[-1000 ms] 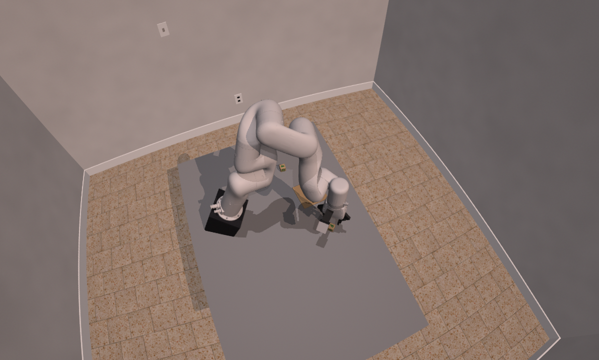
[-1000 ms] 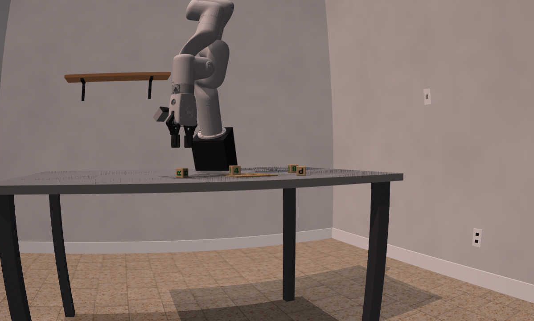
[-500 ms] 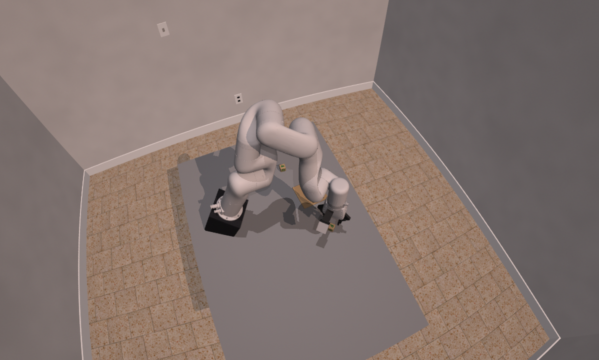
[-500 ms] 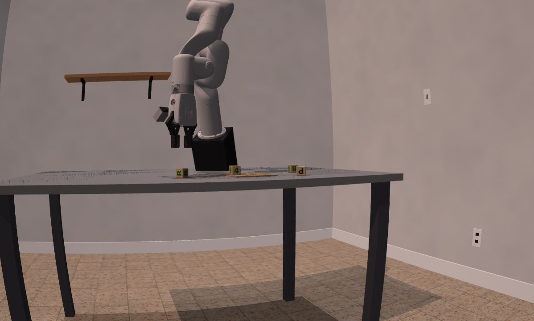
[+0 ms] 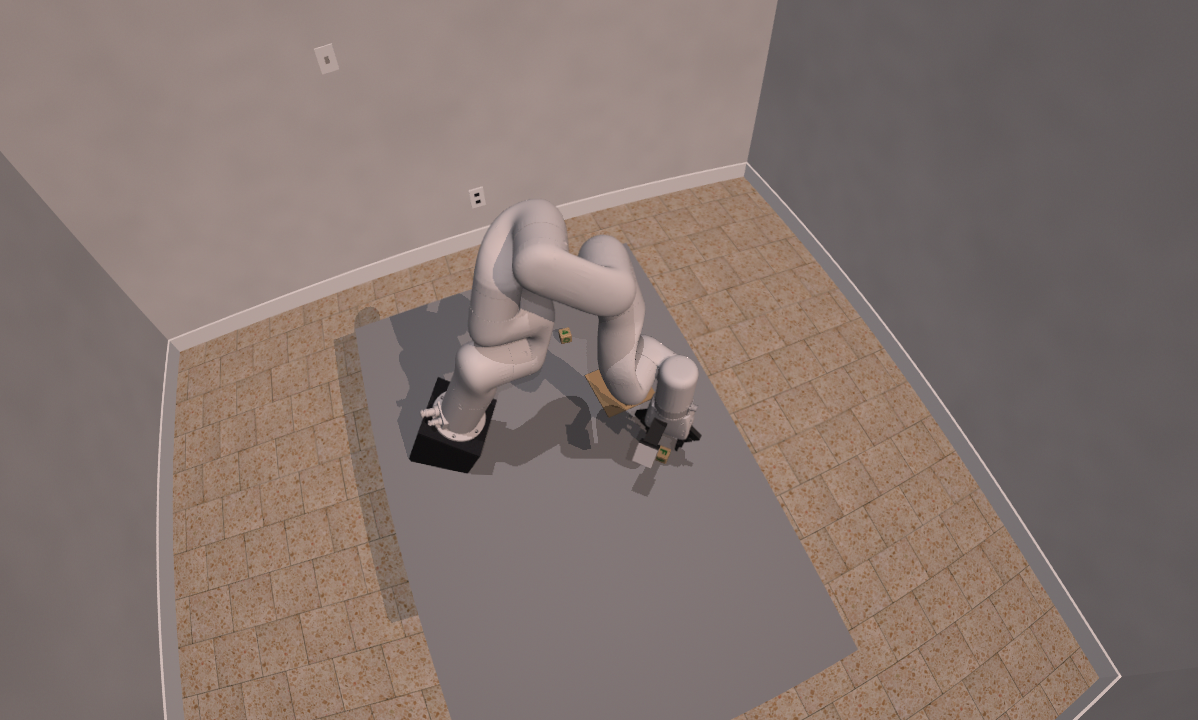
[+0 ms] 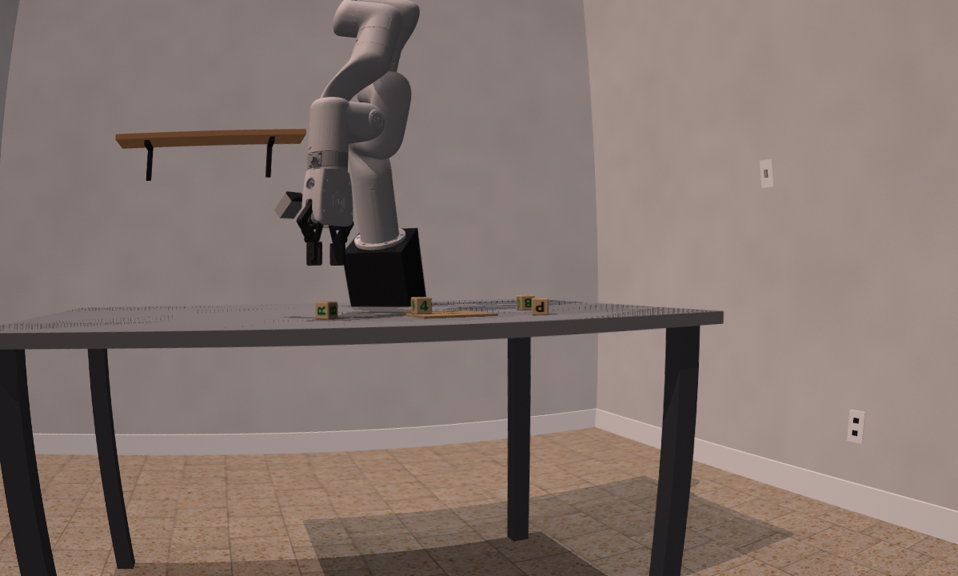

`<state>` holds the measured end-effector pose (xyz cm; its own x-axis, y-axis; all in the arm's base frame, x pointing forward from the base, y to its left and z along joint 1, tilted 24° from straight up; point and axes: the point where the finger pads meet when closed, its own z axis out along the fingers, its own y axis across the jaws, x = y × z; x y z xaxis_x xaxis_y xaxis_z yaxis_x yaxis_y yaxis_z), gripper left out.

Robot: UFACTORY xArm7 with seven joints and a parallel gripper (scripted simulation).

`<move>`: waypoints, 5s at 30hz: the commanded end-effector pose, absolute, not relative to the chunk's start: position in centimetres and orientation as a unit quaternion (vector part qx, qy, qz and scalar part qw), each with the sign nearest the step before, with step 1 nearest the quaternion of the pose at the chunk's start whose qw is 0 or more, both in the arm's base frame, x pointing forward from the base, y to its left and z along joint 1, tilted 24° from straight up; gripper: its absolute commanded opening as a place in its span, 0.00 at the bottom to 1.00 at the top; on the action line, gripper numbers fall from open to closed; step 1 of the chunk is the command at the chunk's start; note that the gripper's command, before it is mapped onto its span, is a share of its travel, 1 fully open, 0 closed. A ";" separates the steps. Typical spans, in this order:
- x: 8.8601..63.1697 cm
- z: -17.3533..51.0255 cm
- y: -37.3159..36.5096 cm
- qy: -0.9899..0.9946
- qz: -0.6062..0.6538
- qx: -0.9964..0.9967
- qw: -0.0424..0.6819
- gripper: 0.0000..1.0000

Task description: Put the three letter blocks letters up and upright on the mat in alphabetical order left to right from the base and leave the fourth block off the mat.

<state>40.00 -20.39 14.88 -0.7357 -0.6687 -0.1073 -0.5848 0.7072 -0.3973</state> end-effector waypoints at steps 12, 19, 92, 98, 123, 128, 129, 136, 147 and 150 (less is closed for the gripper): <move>40.5 13.9 -20.7 0.916 -0.172 -0.342 0.122 0.69; 41.0 12.8 -21.0 0.916 -0.172 -0.342 0.122 0.69; 42.1 10.1 -21.7 0.916 -0.172 -0.342 0.122 0.69; 42.1 10.1 -21.7 0.916 -0.172 -0.342 0.122 0.69; 42.1 10.2 -21.7 0.916 -0.172 -0.342 0.122 0.69; 42.1 10.2 -21.7 0.916 -0.172 -0.342 0.122 0.69; 42.1 10.2 -21.7 0.916 -0.172 -0.342 0.122 0.69; 42.1 10.2 -21.7 0.916 -0.172 -0.342 0.122 0.69; 42.1 10.2 -21.7 0.916 -0.172 -0.342 0.122 0.69; 42.1 10.2 -21.7 0.916 -0.172 -0.342 0.122 0.69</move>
<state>42.08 -21.71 10.10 -0.7363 -0.6683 -0.1061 -0.5849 0.7074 -0.3969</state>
